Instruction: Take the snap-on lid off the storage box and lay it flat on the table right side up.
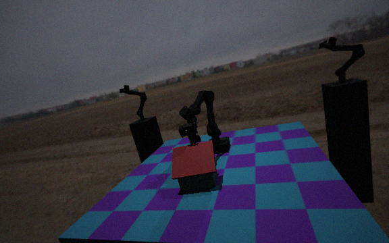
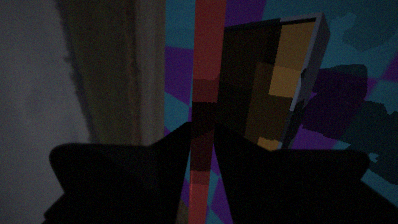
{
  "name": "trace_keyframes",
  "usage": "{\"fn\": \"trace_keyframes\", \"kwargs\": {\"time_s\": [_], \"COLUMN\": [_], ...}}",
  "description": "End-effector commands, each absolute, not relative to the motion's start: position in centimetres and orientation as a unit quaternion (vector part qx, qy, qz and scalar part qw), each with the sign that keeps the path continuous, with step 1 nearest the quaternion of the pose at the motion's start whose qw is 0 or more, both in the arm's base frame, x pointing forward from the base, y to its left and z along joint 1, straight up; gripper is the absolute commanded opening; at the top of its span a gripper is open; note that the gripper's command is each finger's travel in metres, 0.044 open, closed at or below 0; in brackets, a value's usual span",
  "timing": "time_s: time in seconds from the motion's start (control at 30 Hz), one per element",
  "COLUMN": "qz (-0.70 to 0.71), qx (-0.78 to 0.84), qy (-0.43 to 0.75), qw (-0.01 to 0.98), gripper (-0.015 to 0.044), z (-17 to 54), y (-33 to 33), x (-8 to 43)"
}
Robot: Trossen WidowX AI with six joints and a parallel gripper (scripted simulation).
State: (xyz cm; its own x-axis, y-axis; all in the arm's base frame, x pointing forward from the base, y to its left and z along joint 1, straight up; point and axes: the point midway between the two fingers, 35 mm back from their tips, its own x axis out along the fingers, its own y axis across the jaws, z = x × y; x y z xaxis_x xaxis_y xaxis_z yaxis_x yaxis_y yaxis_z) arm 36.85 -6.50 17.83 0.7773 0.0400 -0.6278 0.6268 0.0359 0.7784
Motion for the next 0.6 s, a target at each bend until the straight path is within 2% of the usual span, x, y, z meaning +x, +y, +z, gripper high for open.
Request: {"fn": "trace_keyframes", "kwargs": {"time_s": [0.0, 0.57], "qz": [-0.215, -0.215], "qx": [0.661, 0.661], "qy": [0.247, 0.247], "qw": [0.675, 0.675], "gripper": [0.0, 0.0], "z": [18.8, 21.0], "y": [-6.6, -6.6], "x": [37.0, 37.0]}}
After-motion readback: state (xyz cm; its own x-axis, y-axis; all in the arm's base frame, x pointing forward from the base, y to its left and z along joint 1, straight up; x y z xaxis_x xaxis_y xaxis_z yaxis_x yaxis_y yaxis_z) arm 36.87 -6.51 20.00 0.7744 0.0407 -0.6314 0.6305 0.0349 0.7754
